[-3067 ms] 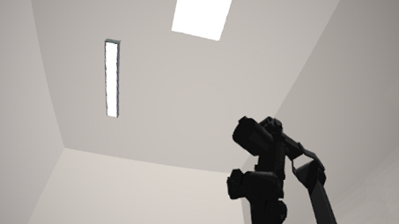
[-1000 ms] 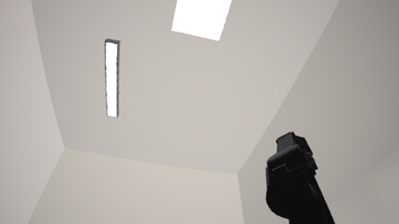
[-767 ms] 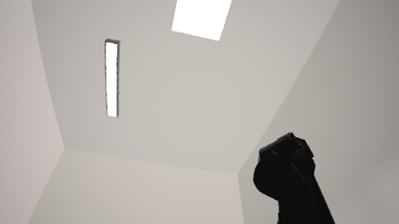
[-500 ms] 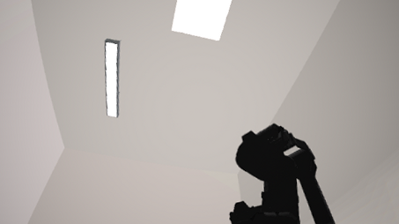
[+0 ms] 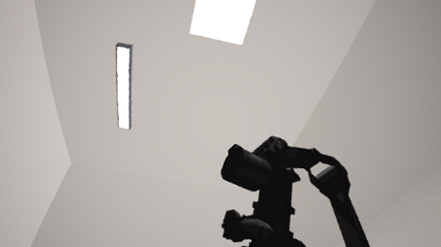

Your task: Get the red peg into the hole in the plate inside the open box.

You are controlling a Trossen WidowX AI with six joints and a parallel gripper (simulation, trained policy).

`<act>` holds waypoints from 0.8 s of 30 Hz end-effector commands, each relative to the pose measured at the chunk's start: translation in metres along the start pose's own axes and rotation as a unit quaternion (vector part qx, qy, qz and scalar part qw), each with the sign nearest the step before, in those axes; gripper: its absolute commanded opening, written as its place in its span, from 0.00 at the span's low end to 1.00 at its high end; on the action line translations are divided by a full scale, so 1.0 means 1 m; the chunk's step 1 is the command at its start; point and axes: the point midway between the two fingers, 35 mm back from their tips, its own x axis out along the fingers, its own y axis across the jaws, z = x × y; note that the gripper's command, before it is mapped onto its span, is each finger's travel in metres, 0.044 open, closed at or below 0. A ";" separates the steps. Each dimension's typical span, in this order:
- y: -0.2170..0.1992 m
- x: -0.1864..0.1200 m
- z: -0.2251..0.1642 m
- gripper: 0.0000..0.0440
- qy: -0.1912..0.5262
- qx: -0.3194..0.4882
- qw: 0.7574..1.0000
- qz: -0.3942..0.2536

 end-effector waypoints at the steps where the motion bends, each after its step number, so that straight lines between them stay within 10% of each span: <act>1: 0.000 0.003 0.019 0.00 -0.009 0.017 1.000 0.001; 24: 0.002 0.066 0.096 0.00 0.008 0.010 1.000 0.018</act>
